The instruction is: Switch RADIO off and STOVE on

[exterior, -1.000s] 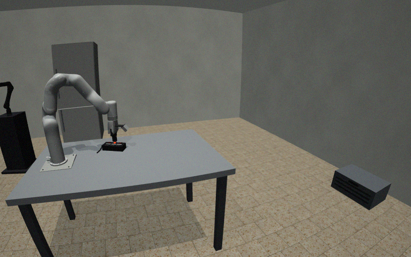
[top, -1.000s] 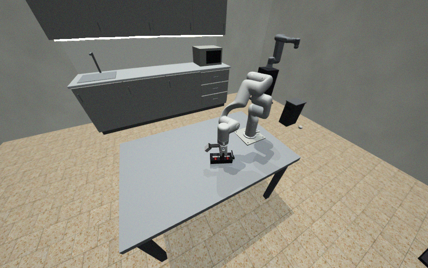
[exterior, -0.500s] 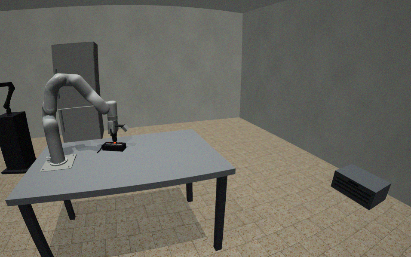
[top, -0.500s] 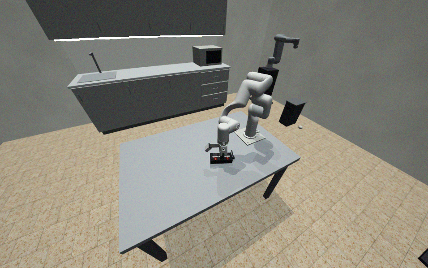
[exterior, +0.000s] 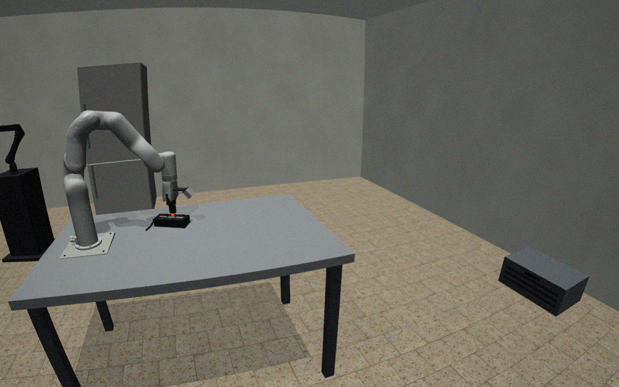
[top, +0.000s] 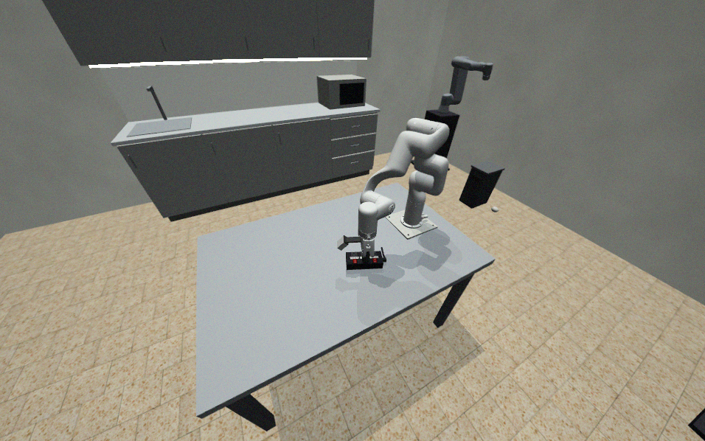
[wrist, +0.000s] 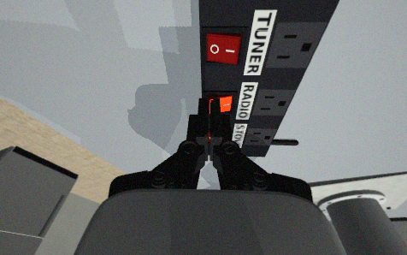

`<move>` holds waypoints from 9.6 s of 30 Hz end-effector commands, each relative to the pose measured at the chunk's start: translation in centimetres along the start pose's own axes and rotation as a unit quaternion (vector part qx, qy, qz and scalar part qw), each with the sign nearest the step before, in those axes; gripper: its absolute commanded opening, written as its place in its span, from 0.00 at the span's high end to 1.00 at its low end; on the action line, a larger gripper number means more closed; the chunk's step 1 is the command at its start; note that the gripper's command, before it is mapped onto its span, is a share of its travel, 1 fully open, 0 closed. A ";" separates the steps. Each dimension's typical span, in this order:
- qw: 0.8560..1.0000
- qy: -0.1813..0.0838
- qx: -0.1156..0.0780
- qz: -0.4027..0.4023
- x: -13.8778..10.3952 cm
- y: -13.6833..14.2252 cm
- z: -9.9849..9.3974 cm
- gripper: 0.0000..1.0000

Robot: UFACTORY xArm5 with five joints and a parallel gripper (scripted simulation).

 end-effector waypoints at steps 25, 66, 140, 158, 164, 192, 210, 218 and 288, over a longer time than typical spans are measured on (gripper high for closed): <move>1.000 0.001 0.001 0.000 0.0 -0.1 0.5 1.00; 1.000 0.001 0.001 0.000 -0.1 -0.2 -1.8 1.00; 1.000 0.001 0.001 0.000 -4.6 1.6 -4.4 1.00; 1.000 0.001 0.001 0.000 -4.6 1.6 -3.7 1.00; 1.000 0.001 0.000 0.000 -4.6 1.6 -3.0 1.00; 1.000 0.001 0.001 0.000 -4.5 1.7 -0.3 1.00; 1.000 0.001 0.001 0.000 -4.5 1.7 -0.1 1.00; 1.000 0.001 0.001 0.000 -4.5 1.7 -0.1 1.00; 1.000 0.001 0.001 0.000 -4.5 1.7 -0.1 1.00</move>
Point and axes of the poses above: the point where the finger pads meet when closed, its own z axis out along the fingers, its own y axis across the jaws, x = y × z, the point moved 3 cm from there along -z, back along the fingers, and after that the axes turned 1 degree about z, right-handed, at the moved point
